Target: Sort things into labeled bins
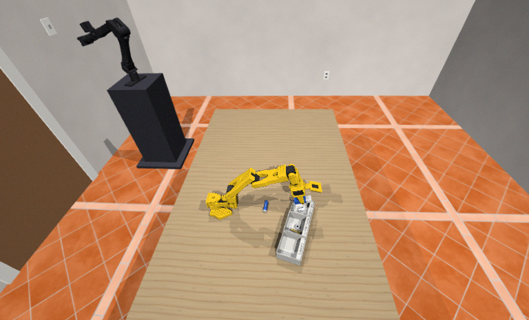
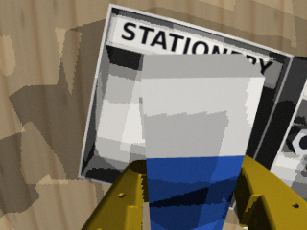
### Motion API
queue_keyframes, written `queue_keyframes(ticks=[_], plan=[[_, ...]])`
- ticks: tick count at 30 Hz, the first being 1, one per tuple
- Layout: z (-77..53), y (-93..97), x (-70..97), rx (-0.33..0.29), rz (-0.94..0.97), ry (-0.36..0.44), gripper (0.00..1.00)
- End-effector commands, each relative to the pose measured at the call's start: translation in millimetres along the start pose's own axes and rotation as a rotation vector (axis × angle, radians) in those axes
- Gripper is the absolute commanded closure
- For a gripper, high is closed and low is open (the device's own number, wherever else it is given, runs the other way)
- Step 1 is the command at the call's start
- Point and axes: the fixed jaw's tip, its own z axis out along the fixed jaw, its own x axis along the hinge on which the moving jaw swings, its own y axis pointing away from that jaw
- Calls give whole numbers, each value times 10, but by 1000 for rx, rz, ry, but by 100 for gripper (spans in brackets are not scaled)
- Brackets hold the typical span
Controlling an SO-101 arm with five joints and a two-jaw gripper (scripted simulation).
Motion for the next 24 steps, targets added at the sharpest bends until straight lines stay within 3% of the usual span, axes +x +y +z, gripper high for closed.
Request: queue_keyframes(ticks=[1, 24], plan=[[-117, 19, -83, -4, 5, -58, 100], [4, 18, 2, -3, 6, 6, 100]])
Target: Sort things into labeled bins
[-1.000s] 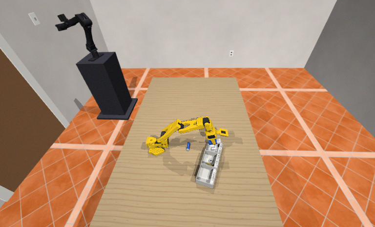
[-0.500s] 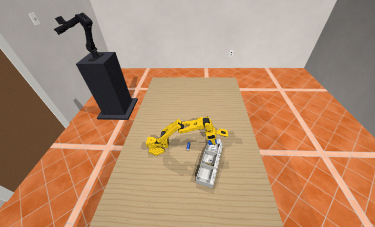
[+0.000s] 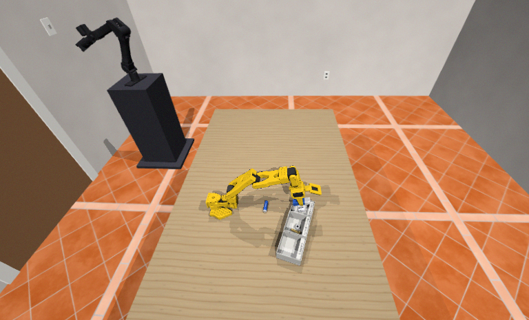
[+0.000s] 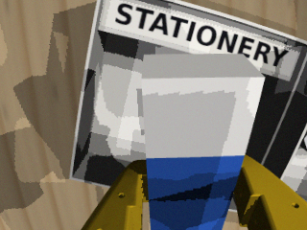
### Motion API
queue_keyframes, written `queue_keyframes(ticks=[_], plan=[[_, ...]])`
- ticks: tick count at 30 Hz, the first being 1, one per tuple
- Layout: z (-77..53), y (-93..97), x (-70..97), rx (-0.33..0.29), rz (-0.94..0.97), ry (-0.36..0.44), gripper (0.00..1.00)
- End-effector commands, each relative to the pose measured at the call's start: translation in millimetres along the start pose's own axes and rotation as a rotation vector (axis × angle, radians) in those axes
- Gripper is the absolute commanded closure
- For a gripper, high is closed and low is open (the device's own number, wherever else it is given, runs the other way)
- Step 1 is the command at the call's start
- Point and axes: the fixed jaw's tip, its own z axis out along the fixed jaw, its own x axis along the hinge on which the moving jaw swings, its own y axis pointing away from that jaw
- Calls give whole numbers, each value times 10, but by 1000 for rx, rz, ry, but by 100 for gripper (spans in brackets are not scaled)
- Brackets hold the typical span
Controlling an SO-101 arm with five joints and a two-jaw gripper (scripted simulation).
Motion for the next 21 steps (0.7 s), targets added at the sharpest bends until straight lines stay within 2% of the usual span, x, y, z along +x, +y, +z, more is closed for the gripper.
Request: queue_keyframes(ticks=[1, 21], plan=[[-93, 19, -62, -3, 5, -44, 100], [-44, 19, -61, -3, 5, -44, 100]])
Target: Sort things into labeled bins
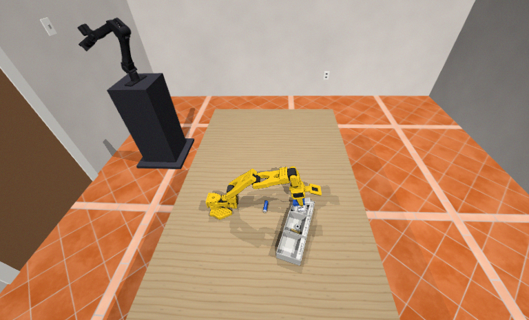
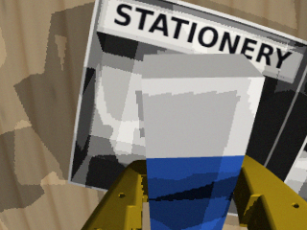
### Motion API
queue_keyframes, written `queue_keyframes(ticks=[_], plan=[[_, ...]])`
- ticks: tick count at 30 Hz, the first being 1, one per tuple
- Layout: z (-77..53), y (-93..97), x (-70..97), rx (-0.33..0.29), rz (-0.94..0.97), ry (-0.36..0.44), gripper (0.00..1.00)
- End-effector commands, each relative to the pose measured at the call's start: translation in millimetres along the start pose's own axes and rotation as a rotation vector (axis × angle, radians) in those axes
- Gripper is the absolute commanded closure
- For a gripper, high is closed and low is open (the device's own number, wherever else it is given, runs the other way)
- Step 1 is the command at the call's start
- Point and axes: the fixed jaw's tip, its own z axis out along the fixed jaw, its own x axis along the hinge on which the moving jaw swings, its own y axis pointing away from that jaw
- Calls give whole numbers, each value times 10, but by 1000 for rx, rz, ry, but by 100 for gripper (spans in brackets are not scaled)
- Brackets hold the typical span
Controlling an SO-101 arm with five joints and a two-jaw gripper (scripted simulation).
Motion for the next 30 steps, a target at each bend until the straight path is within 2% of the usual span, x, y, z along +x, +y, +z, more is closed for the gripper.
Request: queue_keyframes(ticks=[1, 13, 30], plan=[[-70, 19, -62, -3, 5, -47, 100], [4, 19, -49, -3, 5, -47, 100], [9, 19, -48, -3, 5, -47, 100]])
